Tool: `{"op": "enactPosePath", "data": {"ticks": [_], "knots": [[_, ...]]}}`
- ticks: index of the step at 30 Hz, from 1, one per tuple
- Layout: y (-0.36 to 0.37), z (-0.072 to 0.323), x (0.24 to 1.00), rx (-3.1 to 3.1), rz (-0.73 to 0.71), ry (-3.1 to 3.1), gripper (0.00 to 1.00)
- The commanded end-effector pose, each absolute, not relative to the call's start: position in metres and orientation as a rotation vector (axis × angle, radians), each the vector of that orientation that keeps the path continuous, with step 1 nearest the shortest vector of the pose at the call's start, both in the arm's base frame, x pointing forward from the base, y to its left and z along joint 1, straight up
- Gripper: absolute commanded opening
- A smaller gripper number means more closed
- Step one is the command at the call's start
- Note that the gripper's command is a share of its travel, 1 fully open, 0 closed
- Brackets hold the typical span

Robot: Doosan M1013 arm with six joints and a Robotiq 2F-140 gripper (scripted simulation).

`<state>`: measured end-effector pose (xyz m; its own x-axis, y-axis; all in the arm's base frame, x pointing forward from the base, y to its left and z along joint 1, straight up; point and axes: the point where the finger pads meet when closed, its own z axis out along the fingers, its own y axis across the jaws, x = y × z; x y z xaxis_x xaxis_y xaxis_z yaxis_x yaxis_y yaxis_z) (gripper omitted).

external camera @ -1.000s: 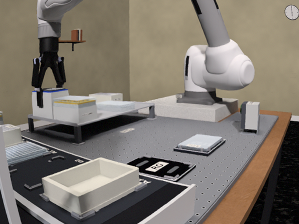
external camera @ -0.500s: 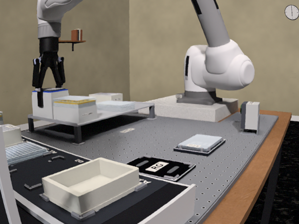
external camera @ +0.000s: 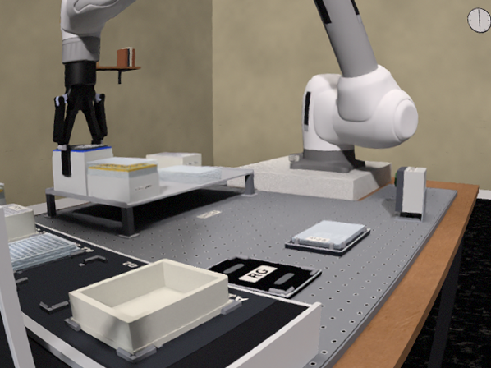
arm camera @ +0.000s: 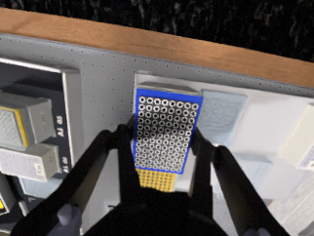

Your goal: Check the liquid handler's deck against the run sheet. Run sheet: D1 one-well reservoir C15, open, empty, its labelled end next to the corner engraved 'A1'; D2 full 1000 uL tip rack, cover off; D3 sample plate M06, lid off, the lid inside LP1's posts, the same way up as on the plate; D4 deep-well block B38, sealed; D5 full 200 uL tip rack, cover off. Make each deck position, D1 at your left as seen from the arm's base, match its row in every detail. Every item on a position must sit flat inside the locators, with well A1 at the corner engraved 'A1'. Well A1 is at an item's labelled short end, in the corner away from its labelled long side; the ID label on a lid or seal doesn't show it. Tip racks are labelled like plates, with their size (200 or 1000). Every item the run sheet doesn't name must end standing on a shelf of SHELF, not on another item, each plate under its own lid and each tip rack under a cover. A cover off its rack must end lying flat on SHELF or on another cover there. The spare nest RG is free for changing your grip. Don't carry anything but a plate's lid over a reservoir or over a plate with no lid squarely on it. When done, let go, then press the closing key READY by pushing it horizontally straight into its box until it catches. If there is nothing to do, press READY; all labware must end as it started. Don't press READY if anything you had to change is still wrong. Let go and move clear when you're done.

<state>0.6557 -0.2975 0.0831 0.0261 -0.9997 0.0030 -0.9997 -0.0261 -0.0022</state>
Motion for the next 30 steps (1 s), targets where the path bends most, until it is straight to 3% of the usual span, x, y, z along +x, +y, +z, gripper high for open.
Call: {"op": "enactPosePath", "data": {"ticks": [1,30], "knots": [[-0.298,0.084,0.656,2.250,0.007,-2.193,0.10],[-0.297,0.117,0.656,2.250,0.007,-2.193,0.10]]}}
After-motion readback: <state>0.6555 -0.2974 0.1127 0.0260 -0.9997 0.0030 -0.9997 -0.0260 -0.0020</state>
